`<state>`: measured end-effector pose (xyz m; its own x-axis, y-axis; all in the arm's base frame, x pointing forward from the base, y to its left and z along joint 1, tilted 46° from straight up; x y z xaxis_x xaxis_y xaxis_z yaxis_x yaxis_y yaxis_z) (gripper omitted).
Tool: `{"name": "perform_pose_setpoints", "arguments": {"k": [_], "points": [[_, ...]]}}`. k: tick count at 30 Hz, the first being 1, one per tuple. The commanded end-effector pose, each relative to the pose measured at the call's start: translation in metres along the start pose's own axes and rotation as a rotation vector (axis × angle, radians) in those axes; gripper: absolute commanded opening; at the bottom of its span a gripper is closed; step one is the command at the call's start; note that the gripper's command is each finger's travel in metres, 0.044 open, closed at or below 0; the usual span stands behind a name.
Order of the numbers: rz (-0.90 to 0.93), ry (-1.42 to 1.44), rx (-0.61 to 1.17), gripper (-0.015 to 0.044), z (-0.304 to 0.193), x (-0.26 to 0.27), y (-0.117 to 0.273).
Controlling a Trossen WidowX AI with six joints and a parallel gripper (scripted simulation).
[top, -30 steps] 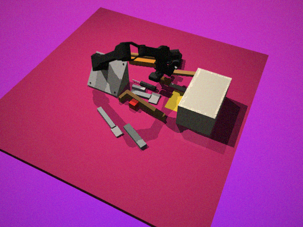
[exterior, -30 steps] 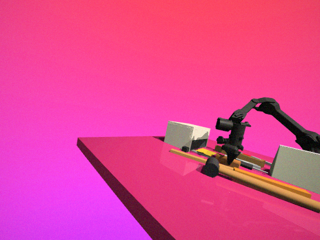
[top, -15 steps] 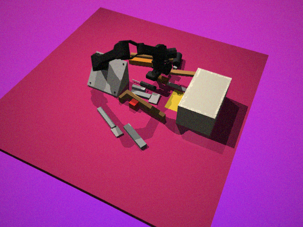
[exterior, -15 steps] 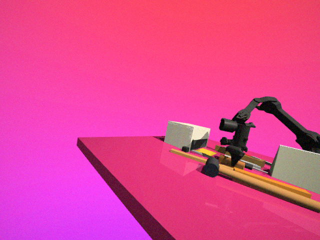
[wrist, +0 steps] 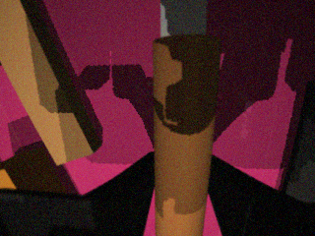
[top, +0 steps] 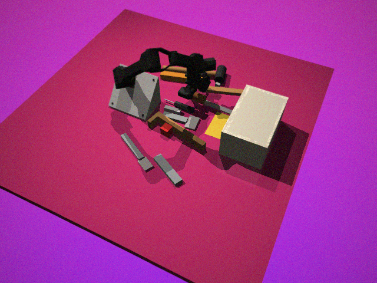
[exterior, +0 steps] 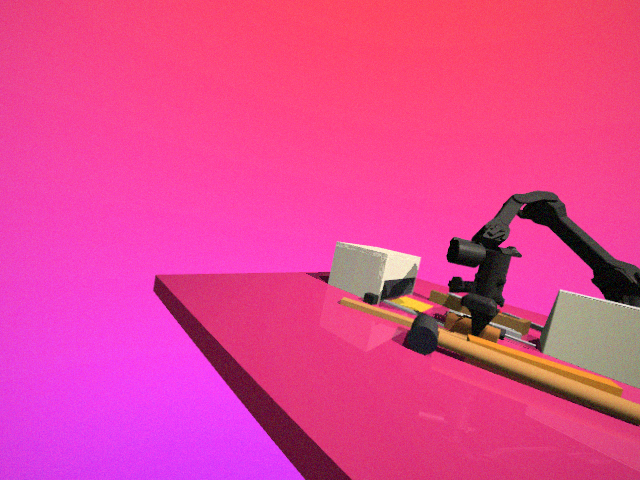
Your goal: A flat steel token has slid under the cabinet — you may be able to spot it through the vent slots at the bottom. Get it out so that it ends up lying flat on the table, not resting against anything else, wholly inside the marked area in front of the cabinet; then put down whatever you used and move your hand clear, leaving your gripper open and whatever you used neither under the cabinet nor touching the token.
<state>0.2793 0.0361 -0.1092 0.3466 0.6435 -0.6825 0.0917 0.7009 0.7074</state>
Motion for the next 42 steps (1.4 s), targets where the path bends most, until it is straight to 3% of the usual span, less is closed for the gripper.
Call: {"name": "perform_pose_setpoints", "arguments": {"k": [1, 42], "points": [[-0.004, 0.002, 0.004, 0.0, -0.009, -0.002, -0.001], [-0.001, 0.005, 0.004, 0.0, -0.047, 0.01, 0.004]]}}
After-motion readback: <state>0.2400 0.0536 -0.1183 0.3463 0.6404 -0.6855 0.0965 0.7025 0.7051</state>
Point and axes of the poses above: the point midway between the two fingers, 35 mm back from their tips, its own y axis back along the fingers, its own x axis across the jaws, z = x × y, the point moved 5 cm from there along y, back along the fingers, and after that the axes turned 11 degrees about -y, right-handed, at the moved point
